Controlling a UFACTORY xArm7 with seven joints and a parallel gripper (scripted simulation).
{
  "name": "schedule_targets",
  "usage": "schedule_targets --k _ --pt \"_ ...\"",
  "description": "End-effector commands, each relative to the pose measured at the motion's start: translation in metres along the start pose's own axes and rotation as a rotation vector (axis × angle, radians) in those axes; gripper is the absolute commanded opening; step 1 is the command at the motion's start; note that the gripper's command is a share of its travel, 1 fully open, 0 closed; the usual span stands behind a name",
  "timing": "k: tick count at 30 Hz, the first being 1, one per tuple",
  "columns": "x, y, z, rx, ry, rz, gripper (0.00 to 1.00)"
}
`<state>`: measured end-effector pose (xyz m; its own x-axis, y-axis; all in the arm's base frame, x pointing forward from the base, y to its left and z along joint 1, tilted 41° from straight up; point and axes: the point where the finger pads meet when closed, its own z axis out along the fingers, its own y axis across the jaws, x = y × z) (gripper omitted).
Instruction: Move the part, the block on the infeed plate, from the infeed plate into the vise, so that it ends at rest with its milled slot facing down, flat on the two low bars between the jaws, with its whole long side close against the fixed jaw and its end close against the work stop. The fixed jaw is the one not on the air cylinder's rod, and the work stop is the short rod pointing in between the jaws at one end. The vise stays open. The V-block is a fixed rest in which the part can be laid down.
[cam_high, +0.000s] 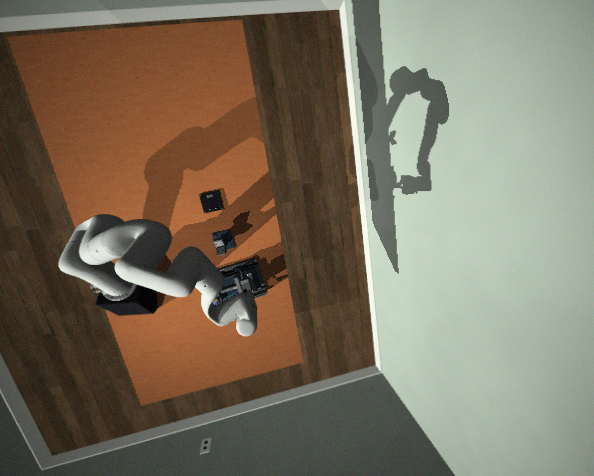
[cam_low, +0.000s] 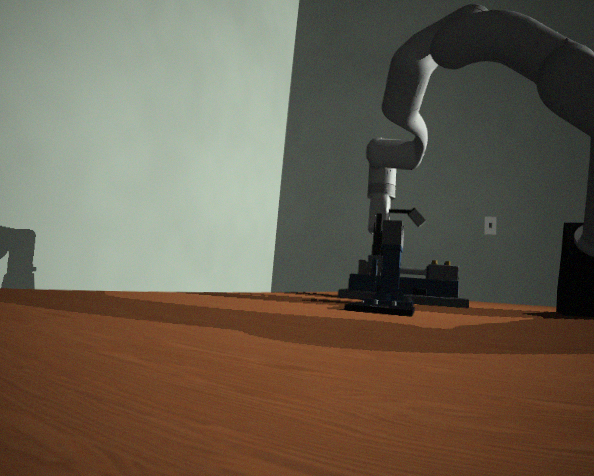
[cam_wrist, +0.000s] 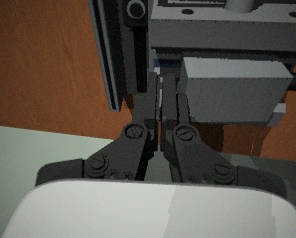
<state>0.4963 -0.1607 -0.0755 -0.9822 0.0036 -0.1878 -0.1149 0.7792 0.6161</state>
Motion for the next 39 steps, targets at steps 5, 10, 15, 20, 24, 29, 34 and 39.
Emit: schedule_targets --k 5,10,15,20,24,29,34,39 --pt "-0.002 0.006 0.002 -0.017 0.002 -0.006 0.0" --pt "-0.002 0.006 0.002 -0.017 0.002 -0.006 0.0" --pt "-0.002 0.006 0.002 -0.017 0.002 -0.006 0.0" --pt "-0.002 0.006 0.002 -0.017 0.002 -0.006 0.0" --pt "-0.002 0.006 0.002 -0.017 0.002 -0.006 0.0" --pt "-0.002 0.005 0.002 -0.017 0.002 -0.006 0.0" --pt "-0.002 0.001 0.003 -0.017 0.002 -0.006 0.0" --pt "-0.002 -0.008 0.003 -0.017 0.002 -0.006 0.0"
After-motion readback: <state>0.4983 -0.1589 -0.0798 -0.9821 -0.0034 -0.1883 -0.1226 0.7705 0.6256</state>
